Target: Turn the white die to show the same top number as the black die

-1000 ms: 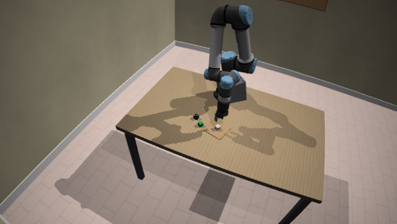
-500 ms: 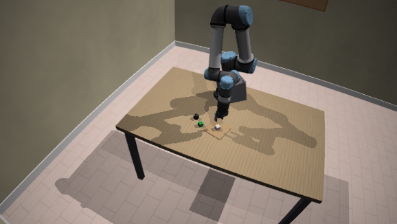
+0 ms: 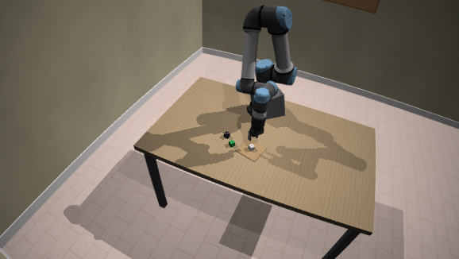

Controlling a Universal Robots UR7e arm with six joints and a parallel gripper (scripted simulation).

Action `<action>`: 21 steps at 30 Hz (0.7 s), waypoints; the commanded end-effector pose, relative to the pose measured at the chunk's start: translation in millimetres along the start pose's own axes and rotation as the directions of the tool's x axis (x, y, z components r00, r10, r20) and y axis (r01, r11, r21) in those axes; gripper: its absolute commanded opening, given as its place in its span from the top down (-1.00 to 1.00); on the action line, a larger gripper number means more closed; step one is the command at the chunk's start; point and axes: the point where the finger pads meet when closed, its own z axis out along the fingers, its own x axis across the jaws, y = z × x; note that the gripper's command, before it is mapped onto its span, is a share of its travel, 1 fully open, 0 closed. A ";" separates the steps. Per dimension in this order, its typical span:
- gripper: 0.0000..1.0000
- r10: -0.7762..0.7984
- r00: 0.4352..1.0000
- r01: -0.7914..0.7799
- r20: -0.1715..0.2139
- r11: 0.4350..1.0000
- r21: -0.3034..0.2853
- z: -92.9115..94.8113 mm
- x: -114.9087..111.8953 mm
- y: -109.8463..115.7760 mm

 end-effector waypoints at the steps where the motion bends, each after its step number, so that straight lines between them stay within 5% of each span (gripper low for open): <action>1: -0.74 0.000 1.000 0.000 0.001 1.000 -0.001 0.2 -0.3 0.2; 21: -0.74 0.000 1.000 0.000 0.001 1.000 -0.001 18.0 -0.3 0.3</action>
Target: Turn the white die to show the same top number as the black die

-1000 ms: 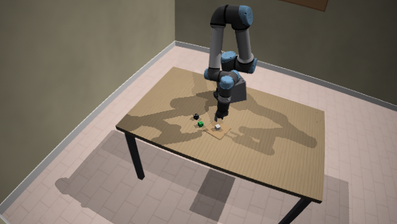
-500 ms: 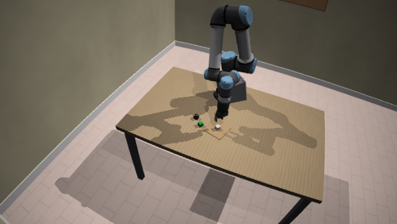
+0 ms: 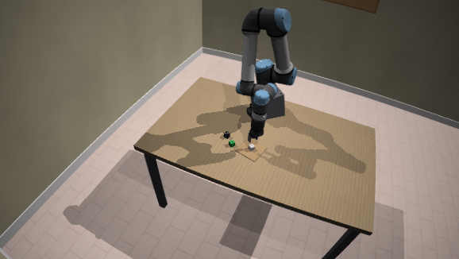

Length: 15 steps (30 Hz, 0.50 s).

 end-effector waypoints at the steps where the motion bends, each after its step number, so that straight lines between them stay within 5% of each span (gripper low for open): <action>1: -0.74 0.000 1.000 0.000 0.001 1.000 -0.001 6.6 -0.4 0.3; 15: -0.74 0.000 1.000 0.000 0.001 1.000 -0.001 25.3 -0.4 0.4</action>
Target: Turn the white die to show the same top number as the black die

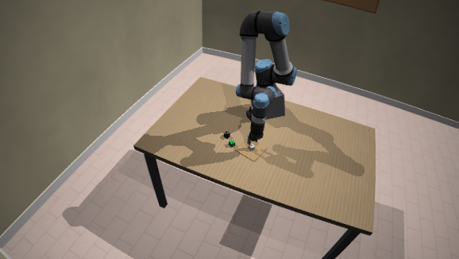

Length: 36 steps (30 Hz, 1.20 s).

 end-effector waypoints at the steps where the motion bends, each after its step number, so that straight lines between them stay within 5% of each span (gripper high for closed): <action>1: -0.74 0.000 1.000 0.000 0.002 1.000 -0.001 5.7 -0.6 0.5; 36: -0.74 0.000 1.000 0.000 0.002 1.000 -0.001 17.7 -0.6 0.5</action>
